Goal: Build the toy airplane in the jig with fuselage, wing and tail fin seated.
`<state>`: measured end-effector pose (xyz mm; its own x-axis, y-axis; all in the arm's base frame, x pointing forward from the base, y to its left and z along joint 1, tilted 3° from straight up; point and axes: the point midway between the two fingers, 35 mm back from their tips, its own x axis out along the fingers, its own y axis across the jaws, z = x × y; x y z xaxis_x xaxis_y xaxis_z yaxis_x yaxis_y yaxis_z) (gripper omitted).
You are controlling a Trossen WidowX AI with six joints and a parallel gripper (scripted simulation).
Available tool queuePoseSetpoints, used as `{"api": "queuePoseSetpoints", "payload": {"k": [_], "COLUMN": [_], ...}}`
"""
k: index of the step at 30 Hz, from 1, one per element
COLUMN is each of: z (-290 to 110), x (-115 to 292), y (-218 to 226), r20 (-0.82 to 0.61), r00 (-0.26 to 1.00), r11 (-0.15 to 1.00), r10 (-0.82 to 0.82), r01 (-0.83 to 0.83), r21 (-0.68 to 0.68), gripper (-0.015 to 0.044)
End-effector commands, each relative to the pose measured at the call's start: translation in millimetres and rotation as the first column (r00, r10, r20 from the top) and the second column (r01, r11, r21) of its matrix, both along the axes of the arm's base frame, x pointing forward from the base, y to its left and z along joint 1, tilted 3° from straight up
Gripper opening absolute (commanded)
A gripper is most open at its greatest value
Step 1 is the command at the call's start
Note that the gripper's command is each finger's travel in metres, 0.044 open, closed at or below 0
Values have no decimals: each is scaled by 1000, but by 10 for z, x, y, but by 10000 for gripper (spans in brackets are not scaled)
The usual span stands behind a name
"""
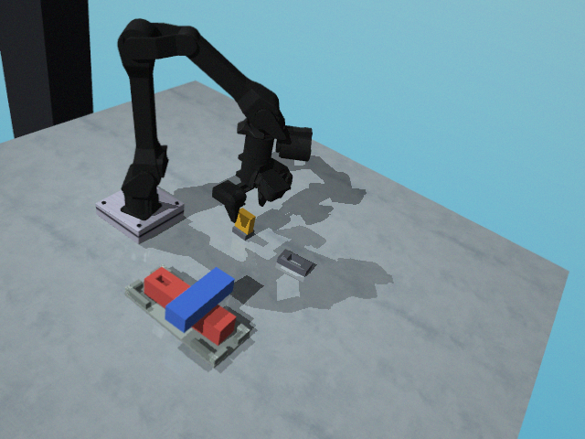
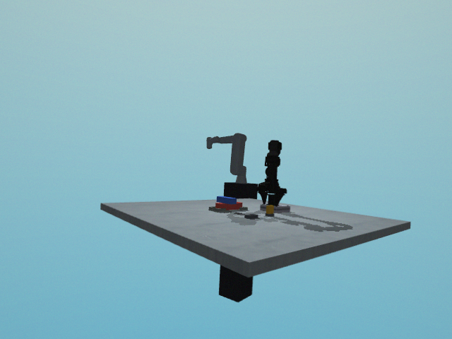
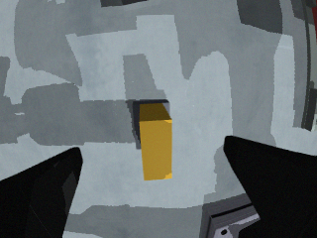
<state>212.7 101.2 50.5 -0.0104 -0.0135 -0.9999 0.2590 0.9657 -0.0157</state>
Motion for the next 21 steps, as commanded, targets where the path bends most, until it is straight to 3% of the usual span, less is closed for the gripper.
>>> {"api": "queuePoseSetpoints", "payload": {"k": [1, 21], "z": [-84, -373], "x": [-12, -35], "y": [-3, -15], "r20": [-11, -11], "r00": [1000, 1000], "r11": [1000, 1000], "r10": [-7, -7], "r01": [7, 7], "r21": [-3, -3], "gripper": [440, 440]}}
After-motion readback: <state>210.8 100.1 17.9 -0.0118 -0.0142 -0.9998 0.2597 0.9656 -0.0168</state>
